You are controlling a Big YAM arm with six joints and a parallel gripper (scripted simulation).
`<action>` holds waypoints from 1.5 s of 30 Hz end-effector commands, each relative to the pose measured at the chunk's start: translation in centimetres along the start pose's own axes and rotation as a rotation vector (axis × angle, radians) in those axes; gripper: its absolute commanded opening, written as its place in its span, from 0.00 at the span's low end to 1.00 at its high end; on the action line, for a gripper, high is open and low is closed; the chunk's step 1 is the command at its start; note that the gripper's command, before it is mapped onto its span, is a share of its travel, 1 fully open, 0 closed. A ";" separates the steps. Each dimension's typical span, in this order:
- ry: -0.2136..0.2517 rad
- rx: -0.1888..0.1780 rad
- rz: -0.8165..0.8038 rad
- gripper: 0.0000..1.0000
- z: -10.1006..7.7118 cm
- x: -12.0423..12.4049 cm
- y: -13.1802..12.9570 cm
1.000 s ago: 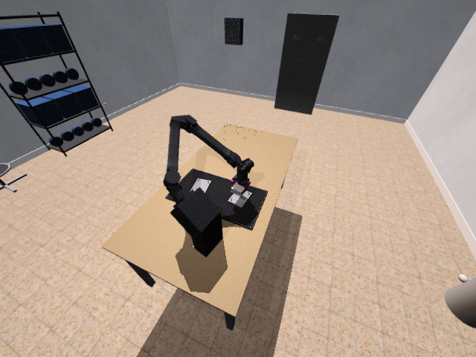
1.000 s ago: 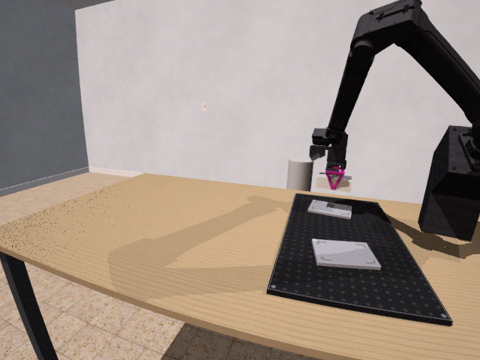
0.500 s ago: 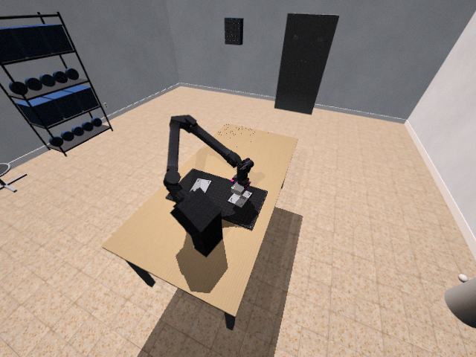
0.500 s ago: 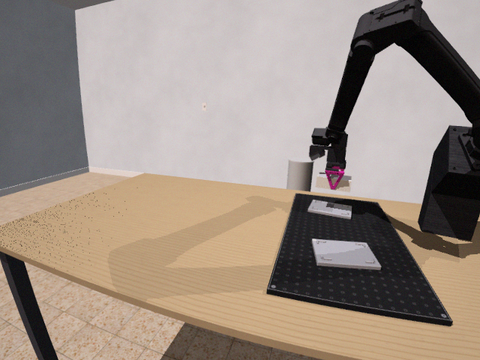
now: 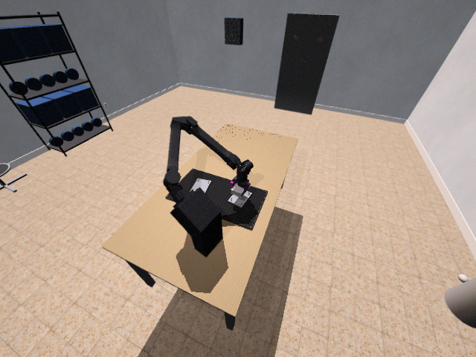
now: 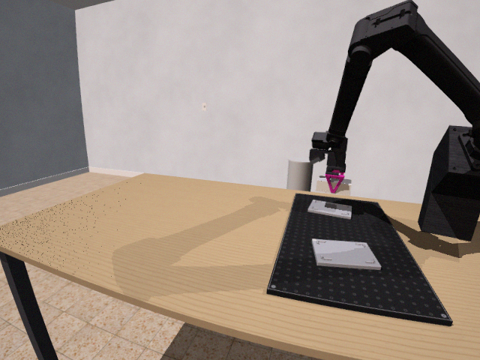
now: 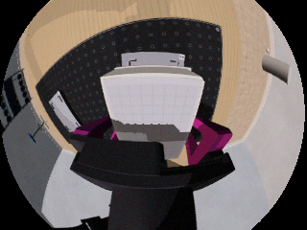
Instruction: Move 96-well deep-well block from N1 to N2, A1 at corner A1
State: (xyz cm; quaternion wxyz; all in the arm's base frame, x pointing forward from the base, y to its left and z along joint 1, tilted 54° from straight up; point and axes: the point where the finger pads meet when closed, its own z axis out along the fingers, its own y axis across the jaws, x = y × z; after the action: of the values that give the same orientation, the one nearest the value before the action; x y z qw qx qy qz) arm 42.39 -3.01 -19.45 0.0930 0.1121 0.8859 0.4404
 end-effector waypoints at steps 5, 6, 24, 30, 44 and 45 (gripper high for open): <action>-0.005 -0.001 -0.003 0.00 1.0 -0.4 0.5; 0.000 -0.002 0.004 0.00 1.5 -0.2 0.1; -0.003 -0.001 -0.001 0.00 4.1 -0.7 0.1; -0.001 -0.001 0.003 0.00 5.1 -0.4 0.1; -0.002 0.000 0.001 0.00 6.6 -0.6 0.3; -0.016 0.000 0.006 0.00 5.6 -0.9 0.1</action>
State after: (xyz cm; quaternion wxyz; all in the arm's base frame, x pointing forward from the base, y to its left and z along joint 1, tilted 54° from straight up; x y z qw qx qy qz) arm 44.20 1.68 -22.98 0.0915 0.1118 0.8856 0.4414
